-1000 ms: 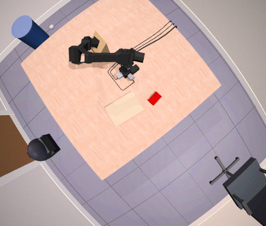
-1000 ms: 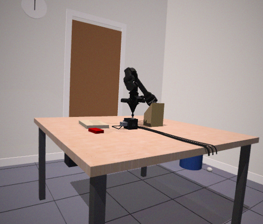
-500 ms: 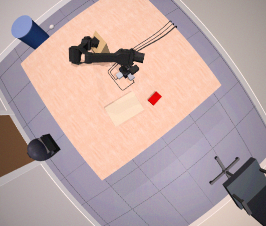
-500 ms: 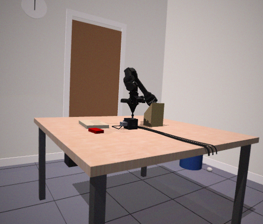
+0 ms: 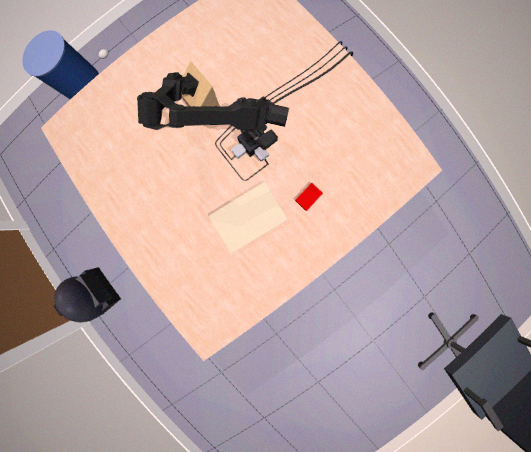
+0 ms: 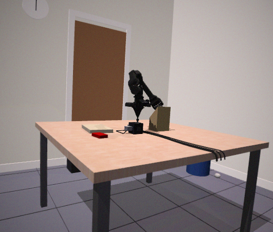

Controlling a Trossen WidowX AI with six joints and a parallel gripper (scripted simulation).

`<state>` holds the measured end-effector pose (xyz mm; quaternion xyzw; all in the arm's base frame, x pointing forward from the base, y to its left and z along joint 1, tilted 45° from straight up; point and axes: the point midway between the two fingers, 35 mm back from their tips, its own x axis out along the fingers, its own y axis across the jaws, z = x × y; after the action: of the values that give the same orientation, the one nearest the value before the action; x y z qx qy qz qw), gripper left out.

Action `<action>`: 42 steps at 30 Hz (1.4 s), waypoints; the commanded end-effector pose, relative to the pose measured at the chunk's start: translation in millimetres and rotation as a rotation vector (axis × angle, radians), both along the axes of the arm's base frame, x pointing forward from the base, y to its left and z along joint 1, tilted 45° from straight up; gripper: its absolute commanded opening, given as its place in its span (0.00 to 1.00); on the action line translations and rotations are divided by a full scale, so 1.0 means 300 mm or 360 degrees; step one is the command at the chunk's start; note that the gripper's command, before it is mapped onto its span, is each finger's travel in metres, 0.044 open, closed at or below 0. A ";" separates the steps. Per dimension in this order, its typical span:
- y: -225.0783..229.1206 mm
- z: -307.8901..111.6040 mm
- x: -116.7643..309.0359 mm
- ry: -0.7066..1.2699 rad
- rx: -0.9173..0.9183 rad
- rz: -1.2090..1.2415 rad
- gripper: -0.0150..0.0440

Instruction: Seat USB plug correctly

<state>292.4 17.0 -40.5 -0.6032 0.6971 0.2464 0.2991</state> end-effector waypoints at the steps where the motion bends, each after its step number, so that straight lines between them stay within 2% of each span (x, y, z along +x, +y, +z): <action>1: -0.003 -0.001 0.001 -0.0006 -0.0006 0.0001 0.25; 42: -0.014 -0.013 0.000 -0.0006 -0.0006 0.0001 0.25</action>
<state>292.0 13.5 -44.1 -0.6023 0.6979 0.2442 0.3009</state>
